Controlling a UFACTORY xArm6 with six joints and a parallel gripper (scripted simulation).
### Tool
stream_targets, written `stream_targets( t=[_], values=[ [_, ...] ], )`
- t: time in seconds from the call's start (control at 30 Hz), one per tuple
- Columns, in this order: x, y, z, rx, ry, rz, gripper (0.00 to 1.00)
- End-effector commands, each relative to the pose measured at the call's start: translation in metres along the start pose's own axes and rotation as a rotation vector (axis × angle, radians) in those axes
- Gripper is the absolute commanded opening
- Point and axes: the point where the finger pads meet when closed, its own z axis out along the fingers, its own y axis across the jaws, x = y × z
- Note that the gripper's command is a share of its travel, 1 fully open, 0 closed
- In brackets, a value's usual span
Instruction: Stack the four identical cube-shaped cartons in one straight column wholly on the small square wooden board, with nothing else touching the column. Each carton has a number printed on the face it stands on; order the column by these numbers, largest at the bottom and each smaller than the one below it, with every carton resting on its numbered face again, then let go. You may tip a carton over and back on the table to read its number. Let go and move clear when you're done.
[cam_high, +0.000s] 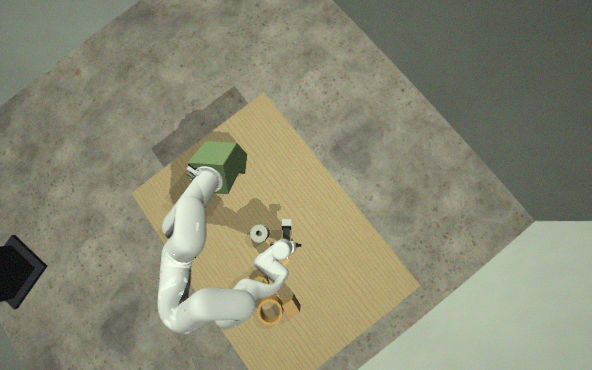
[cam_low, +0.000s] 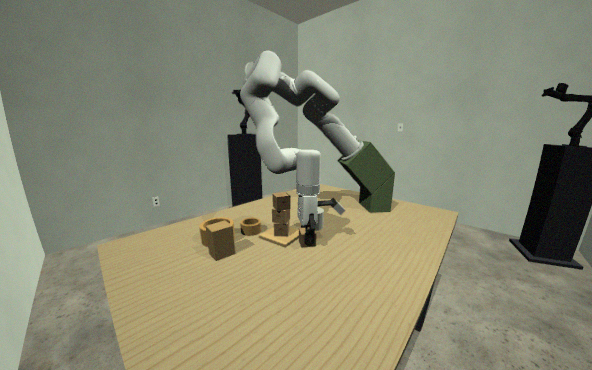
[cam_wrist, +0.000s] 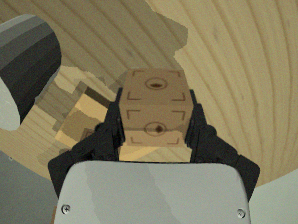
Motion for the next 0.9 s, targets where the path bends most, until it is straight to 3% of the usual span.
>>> stream_targets(
  t=[0.0,0.87],
  values=[
    [-0.0004,0.0007,-0.0005,-0.002,-0.001,0.0,0.0],
    [-0.0004,0.0007,-0.0005,-0.002,-0.001,0.0,0.0]
  ],
)
